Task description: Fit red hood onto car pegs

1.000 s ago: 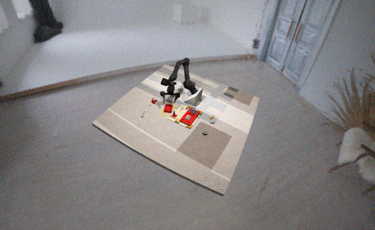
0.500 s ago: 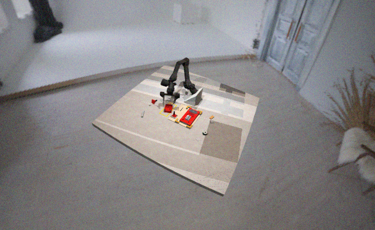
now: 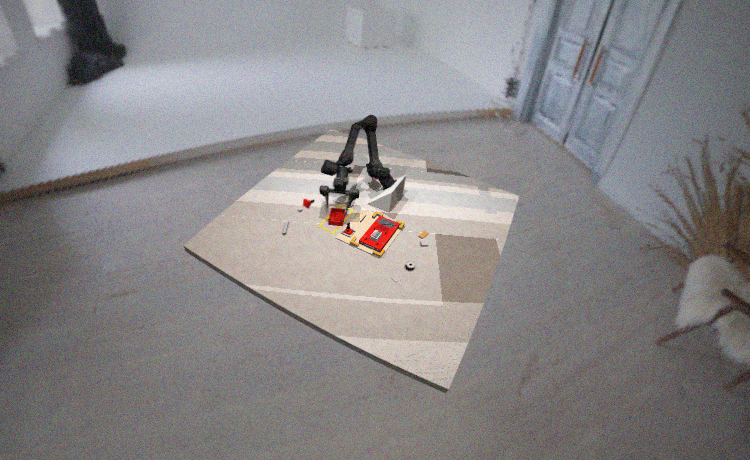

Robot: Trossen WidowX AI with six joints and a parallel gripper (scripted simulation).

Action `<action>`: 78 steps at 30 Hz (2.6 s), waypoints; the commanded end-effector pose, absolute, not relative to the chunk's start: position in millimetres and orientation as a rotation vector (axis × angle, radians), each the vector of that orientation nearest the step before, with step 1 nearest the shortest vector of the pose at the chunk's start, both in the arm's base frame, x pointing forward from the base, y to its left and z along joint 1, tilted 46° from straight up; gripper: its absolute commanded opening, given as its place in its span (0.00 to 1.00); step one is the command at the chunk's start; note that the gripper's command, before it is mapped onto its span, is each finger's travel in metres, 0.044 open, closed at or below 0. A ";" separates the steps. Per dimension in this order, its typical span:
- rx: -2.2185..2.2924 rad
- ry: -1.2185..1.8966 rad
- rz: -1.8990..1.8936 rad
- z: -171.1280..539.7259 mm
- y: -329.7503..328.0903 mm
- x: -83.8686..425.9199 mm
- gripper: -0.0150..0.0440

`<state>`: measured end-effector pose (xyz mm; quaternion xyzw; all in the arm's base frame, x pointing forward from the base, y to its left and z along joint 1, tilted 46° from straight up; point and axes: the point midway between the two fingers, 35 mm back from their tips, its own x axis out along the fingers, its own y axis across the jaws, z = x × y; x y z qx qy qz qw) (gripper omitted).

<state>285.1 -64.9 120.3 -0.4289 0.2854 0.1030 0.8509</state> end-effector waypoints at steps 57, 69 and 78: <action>-0.908 0.597 0.219 91.2 -95.2 286.0 1.00; -0.908 0.597 0.219 87.0 -99.4 286.3 1.00; -0.908 0.597 0.219 83.9 -102.6 286.5 1.00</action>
